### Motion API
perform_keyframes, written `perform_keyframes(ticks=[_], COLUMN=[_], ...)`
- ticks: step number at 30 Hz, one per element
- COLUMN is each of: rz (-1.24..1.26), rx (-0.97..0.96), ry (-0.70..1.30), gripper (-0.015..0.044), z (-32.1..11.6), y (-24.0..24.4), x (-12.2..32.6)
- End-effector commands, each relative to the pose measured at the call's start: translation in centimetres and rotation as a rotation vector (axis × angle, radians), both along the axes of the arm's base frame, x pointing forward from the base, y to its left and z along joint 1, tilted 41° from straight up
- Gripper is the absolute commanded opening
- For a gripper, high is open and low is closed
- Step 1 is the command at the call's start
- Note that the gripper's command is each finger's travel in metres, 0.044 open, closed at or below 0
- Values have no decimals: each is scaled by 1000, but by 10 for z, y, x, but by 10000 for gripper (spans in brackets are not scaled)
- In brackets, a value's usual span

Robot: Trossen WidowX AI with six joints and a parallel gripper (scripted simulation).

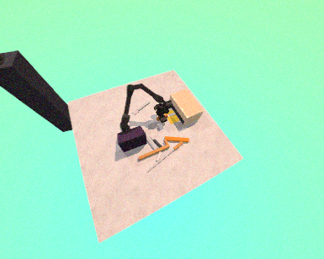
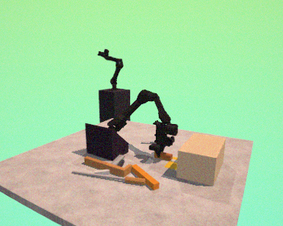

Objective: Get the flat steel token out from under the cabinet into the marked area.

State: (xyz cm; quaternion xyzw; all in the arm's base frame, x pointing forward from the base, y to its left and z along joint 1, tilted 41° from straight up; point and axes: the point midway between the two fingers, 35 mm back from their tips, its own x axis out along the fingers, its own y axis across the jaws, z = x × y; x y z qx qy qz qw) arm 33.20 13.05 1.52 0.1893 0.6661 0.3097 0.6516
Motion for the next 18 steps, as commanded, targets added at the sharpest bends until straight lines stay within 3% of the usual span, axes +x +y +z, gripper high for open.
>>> perform_keyframes(ticks=[1,18], rz=[4,4], rx=[-1,-1], ry=[-1,0], gripper=[0,0], z=[-1,-2], y=[-1,-3], x=[-6,-23])
